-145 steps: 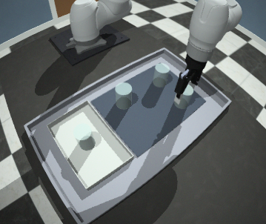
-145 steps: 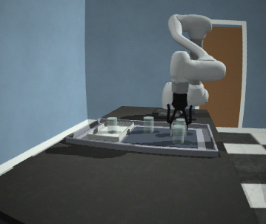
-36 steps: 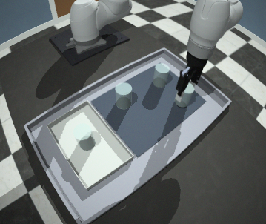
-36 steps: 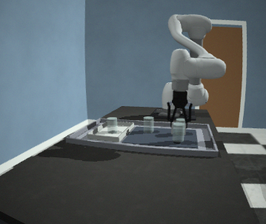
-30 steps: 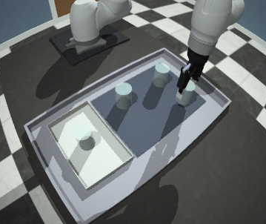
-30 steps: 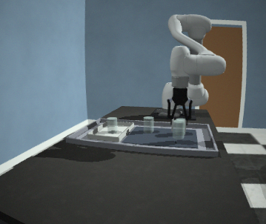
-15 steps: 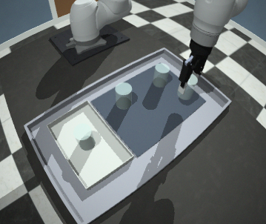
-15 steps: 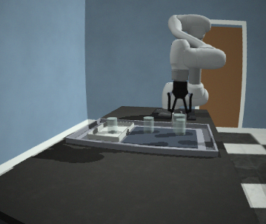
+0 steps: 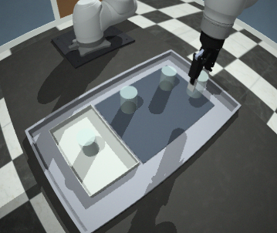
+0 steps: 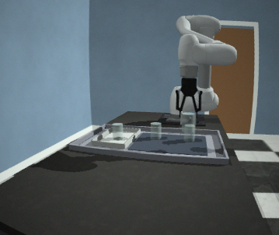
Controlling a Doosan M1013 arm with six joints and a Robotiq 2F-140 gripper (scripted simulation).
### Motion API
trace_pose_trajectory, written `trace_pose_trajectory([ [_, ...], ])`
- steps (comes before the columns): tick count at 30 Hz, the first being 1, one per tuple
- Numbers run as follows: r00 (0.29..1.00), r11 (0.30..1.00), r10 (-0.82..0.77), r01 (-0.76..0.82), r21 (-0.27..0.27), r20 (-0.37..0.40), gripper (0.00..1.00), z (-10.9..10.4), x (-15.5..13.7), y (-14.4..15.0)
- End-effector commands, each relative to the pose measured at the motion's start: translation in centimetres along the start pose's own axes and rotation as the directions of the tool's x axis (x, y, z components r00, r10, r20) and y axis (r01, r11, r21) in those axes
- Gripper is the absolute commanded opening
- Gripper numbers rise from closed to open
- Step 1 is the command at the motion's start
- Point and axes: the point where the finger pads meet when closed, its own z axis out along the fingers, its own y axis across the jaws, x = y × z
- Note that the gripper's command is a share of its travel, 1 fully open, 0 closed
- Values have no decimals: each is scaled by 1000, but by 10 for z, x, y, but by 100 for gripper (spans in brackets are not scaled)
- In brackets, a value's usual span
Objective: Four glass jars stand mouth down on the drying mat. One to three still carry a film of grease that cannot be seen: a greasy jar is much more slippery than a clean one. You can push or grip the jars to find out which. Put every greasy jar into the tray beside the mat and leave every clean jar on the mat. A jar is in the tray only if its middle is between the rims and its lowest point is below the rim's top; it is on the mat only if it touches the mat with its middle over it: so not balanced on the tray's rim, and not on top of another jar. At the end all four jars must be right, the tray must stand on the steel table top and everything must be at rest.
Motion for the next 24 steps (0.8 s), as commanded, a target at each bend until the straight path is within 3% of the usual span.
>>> trace_pose_trajectory([
  [1,1000,1000,0,0,0,0,0,-7,0,0],
  [24,1000,1000,0,0,0,0,0,-55,0,-10],
])
